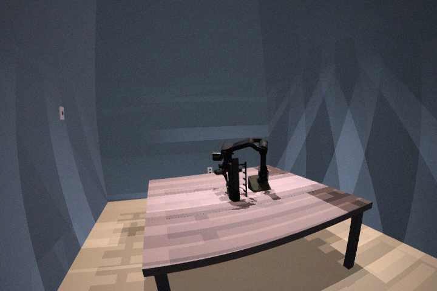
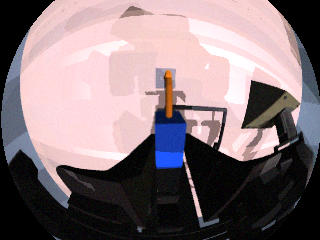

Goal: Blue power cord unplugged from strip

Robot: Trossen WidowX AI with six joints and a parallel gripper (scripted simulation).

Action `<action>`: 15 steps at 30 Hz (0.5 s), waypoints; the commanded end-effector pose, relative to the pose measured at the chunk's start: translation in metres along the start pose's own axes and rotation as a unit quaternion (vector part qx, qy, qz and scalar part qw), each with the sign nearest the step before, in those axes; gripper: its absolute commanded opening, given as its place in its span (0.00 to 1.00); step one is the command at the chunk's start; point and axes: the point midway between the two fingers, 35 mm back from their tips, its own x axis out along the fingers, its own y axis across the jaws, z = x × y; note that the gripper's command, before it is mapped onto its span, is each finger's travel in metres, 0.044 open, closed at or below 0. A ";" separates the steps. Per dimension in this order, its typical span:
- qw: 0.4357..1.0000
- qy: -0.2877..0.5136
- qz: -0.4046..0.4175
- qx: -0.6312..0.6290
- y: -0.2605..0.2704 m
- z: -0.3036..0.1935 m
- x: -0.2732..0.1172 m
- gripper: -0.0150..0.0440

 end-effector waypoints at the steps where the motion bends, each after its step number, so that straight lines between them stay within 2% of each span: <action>1: 1.000 -0.008 0.001 0.001 0.001 0.011 -0.001 0.25; 15: 1.000 -0.008 0.001 0.003 0.002 0.034 -0.004 0.25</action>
